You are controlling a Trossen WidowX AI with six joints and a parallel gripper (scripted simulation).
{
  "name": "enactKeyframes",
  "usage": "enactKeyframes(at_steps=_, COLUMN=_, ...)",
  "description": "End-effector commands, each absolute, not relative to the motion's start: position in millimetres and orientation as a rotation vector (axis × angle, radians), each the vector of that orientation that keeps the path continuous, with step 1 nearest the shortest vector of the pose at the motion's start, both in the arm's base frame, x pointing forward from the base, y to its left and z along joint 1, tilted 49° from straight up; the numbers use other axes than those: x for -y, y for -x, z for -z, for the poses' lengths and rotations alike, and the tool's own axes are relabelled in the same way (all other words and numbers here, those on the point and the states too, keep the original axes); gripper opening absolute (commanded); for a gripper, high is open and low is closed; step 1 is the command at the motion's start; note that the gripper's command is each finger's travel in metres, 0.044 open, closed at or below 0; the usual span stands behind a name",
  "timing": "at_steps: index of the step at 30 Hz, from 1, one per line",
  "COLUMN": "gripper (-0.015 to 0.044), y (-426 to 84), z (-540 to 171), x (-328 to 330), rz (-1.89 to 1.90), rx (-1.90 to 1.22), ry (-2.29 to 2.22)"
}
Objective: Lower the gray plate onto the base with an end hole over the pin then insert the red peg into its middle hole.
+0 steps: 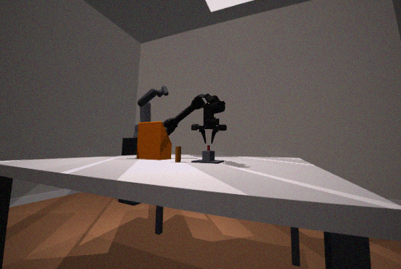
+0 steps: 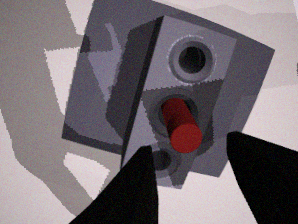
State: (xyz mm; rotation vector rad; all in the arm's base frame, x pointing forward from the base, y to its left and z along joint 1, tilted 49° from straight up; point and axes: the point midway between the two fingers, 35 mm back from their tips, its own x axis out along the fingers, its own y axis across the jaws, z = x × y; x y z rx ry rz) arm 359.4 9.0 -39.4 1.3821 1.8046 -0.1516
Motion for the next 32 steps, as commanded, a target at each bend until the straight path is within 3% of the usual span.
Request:
enactKeyframes(at_steps=1, gripper=0.015, y=-359.7, z=38.4, x=-7.7, rz=0.153, rx=-1.808, ry=-1.385)
enactKeyframes(at_steps=32, gripper=0.015, y=-356.5, z=25.6, x=7.4, rz=0.157, rx=-1.813, ry=-1.39)
